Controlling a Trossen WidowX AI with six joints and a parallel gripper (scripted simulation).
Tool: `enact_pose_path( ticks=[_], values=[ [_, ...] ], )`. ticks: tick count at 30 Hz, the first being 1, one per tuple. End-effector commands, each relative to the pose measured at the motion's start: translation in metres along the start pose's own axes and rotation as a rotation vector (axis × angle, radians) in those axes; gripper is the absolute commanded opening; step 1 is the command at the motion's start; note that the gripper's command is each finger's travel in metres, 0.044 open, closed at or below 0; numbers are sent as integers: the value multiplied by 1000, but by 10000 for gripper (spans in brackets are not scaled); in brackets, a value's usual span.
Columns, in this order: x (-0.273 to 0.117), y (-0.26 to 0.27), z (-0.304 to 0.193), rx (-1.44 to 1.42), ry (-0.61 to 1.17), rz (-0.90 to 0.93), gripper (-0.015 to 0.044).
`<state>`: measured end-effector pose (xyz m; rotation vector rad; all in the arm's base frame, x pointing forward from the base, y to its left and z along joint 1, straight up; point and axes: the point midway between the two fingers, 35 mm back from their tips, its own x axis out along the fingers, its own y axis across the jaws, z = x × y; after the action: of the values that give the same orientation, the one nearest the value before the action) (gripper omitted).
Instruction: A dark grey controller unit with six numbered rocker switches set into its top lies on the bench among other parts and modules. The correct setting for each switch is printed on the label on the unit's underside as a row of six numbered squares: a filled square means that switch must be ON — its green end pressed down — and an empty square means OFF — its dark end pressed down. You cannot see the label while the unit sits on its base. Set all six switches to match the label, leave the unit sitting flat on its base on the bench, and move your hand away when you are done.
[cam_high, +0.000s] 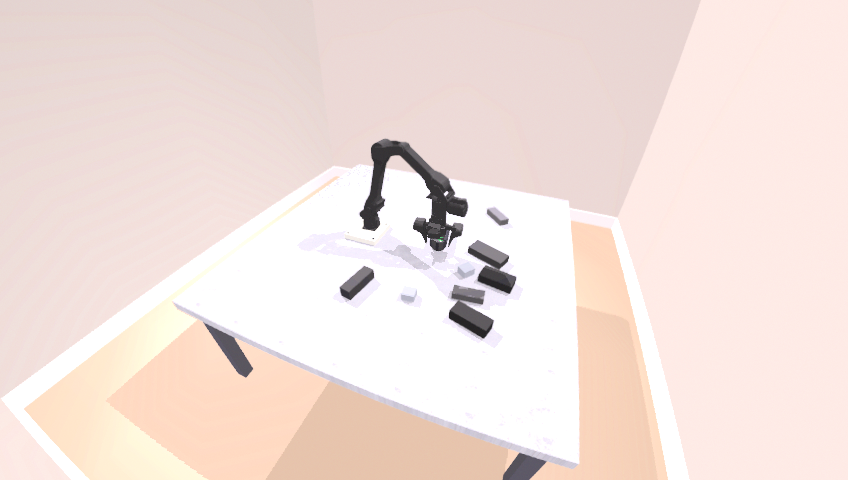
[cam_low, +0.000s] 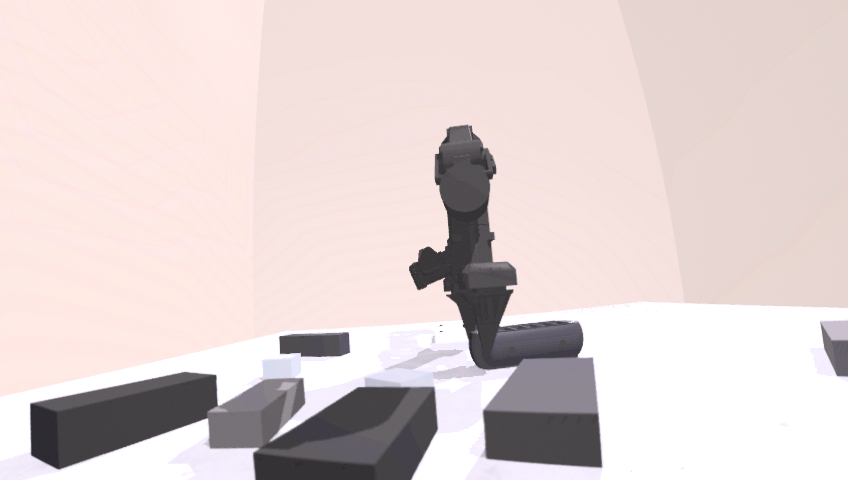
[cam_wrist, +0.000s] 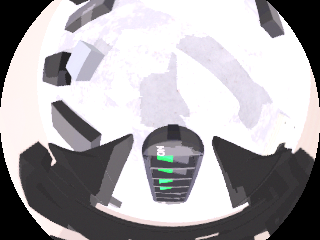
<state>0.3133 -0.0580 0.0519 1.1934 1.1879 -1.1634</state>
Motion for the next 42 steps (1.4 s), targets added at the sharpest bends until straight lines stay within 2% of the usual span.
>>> enact_pose_path(
  ticks=[1, 8, 26, 32, 36, 42],
  values=[
    [0, 0, 0, 0, 0, -1, 440],
    [-41, 0, -60, 0, 5, 0, 440],
    [-41, 0, -60, 0, 5, 0, 440],
    [-88, 1, -59, -4, 4, 1, 440],
    [-90, 1, -59, -4, 4, 1, 440],
    [-90, 1, -59, -4, 4, 1, 282]
  ],
)
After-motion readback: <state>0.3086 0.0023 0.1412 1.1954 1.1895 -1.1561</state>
